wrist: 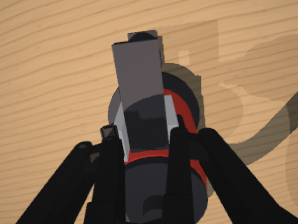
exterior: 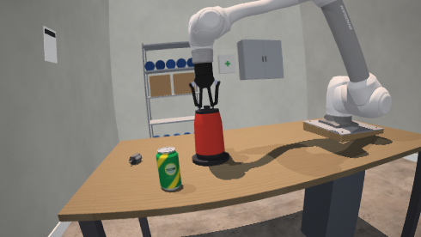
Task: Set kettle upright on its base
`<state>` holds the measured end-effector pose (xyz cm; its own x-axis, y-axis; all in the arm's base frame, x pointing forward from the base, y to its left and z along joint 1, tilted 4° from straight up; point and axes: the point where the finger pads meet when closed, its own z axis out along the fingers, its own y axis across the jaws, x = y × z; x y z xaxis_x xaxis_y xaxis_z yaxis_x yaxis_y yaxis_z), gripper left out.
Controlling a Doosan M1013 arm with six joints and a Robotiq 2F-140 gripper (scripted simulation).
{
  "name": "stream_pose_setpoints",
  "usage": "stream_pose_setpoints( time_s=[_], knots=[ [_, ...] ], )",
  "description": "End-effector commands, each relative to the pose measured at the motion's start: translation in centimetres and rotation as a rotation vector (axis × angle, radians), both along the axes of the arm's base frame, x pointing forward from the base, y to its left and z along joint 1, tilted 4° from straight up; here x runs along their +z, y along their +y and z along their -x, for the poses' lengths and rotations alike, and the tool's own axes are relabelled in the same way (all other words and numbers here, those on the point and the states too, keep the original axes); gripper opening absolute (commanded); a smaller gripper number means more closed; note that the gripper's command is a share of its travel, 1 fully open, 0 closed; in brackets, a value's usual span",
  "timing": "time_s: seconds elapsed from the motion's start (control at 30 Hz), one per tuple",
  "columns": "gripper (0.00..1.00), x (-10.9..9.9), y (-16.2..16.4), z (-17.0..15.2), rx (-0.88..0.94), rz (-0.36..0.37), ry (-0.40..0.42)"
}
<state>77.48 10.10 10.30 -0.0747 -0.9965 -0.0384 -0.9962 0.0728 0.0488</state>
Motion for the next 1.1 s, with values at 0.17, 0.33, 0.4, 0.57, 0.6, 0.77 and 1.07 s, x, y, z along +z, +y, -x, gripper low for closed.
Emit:
stream_pose_setpoints(
  time_s=[0.17, 0.33, 0.4, 0.57, 0.6, 0.77, 1.07],
  knots=[
    [0.1, -0.16, 0.02, -0.03, 0.0, -0.001, -0.002],
    [0.1, -0.17, 0.02, -0.03, 0.0, -0.001, -0.002],
    [0.1, -0.17, 0.02, -0.03, 0.0, -0.001, -0.002],
    [0.1, -0.17, 0.02, -0.03, 0.0, -0.001, -0.002],
    [0.1, -0.17, 0.02, -0.03, 0.0, -0.001, -0.002],
    [0.1, -0.27, 0.03, -0.03, 0.0, -0.001, -0.002],
    [0.1, -0.47, 0.03, -0.02, 0.0, -0.001, -0.002]
  ],
)
